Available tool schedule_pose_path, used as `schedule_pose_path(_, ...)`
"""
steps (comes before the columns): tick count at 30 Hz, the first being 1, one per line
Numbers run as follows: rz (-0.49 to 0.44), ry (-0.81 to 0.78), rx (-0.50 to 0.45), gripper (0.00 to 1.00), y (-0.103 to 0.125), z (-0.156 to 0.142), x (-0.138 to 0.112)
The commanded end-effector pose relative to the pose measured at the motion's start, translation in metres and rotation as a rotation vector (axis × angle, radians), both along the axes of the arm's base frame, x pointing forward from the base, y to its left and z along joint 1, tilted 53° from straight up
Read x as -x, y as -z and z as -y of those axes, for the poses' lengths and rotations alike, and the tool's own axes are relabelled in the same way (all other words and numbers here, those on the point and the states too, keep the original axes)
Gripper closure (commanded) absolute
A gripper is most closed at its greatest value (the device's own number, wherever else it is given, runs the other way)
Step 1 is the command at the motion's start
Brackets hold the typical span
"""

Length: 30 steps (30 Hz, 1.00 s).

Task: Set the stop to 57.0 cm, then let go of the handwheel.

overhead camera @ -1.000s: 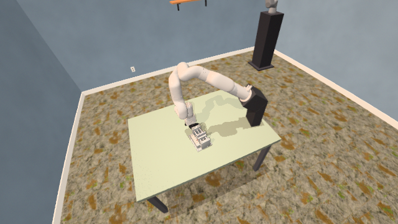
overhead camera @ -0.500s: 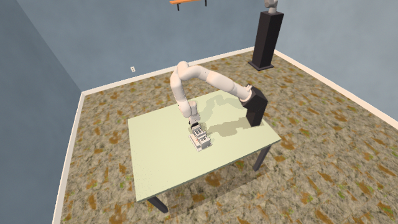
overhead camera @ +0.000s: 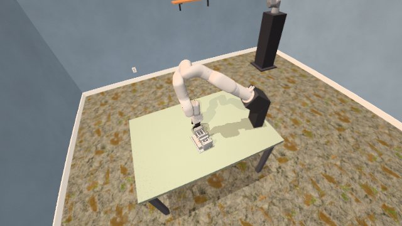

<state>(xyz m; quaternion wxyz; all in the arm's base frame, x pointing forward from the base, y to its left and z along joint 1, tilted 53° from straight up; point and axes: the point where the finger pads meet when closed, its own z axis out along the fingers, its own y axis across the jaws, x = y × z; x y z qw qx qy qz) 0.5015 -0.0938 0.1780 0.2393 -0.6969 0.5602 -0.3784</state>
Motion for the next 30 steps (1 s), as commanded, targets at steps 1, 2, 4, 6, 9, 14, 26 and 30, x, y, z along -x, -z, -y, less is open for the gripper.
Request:
schedule_pose_path(1, 0.000, 0.001, 0.000, 0.94, -0.001, 0.000, 0.003)
schedule_pose_path(2, 0.000, 0.001, 0.000, 0.94, -0.001, 0.000, 0.003)
schedule_pose_path(4, 0.000, 0.001, 0.000, 0.94, -0.002, 0.000, 0.005)
schedule_pose_path(6, 0.000, 0.001, 0.000, 0.94, -0.002, 0.000, 0.006)
schedule_pose_path(9, 0.000, 0.001, 0.000, 0.94, -0.004, 0.000, 0.009)
schedule_pose_path(14, 0.000, 0.001, 0.000, 0.94, -0.006, 0.000, 0.012)
schedule_pose_path(26, 0.000, 0.001, 0.000, 0.94, -0.013, -0.002, 0.018)
schedule_pose_path(30, 0.000, 0.001, 0.000, 0.94, -0.016, -0.002, 0.020)
